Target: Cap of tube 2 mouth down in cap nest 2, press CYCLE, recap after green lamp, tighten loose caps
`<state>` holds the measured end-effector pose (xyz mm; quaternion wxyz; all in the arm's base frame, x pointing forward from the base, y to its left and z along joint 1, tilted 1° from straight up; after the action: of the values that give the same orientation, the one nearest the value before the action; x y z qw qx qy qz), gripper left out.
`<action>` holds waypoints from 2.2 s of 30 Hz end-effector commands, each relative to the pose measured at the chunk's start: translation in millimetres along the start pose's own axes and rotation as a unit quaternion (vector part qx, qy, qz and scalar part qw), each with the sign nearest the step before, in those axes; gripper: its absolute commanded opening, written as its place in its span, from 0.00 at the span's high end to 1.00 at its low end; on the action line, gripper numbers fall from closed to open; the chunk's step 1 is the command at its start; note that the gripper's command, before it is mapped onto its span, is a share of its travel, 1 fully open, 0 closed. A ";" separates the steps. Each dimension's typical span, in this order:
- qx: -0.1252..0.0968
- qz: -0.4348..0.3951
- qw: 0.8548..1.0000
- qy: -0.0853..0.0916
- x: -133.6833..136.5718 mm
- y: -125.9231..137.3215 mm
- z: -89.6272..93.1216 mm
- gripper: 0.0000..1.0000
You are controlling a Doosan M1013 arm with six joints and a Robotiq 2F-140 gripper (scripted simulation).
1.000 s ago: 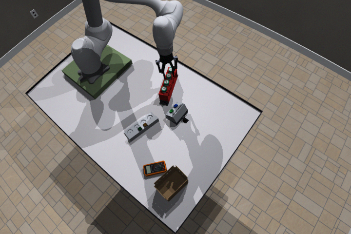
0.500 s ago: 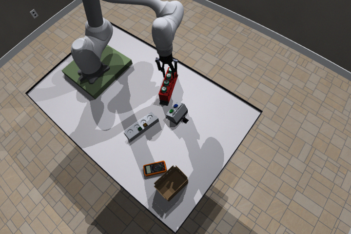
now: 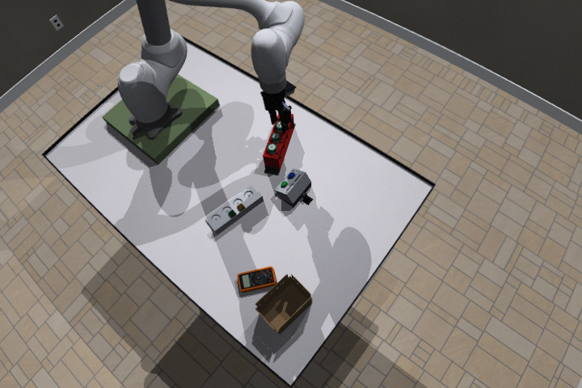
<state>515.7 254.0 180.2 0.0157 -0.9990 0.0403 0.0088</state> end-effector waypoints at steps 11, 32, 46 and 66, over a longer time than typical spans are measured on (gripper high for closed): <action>-0.012 0.021 1.000 0.004 -0.3 -2.7 -0.7 0.70; -0.013 -0.299 0.954 0.000 -0.3 -2.8 -1.1 0.70; -0.013 -0.482 0.876 -0.002 -0.3 -2.8 -1.3 0.70; -0.013 -0.368 0.930 -0.001 -0.3 -2.8 -1.3 0.59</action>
<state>515.7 256.2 181.0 0.0078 -0.9141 -0.4053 0.0037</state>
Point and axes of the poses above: the point where the finger pads meet when closed, its own z axis out along the fingers, its own x axis across the jaws, y = z × x, the point moved 9 cm from there along -z, back along the fingers, and after that the axes turned 1 degree about z, right-handed, at the moved point
